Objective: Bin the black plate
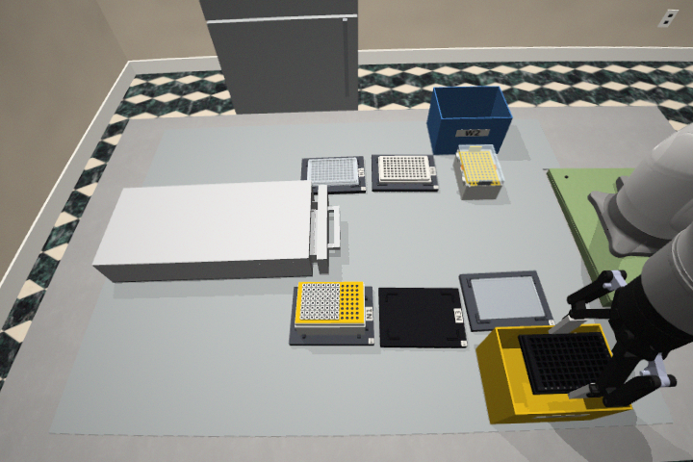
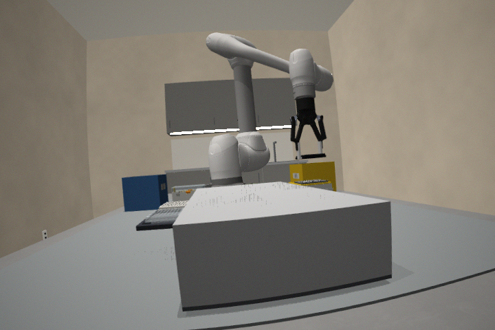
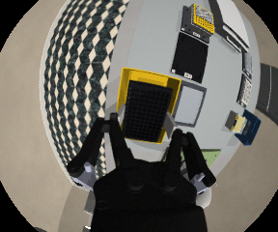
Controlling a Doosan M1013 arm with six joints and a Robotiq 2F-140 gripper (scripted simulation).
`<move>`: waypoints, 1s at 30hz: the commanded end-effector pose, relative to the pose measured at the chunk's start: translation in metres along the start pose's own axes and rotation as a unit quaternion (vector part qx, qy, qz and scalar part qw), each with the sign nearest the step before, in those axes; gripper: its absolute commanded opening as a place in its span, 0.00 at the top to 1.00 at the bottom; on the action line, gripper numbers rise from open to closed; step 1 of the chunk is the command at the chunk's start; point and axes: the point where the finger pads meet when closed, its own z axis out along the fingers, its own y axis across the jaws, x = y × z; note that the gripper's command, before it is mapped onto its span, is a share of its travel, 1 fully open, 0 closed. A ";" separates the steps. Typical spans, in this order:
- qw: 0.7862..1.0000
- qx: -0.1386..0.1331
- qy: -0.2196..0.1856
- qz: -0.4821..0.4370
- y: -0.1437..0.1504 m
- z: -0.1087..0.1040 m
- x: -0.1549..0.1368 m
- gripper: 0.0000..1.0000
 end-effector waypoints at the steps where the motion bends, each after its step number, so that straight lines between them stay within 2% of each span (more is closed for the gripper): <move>1: 1.000 0.000 0.000 0.000 0.000 0.000 0.000 0.90; 11: 1.000 0.000 0.000 0.000 0.000 0.000 0.000 0.90; 30: 1.000 0.000 0.000 0.000 0.000 0.023 0.000 0.90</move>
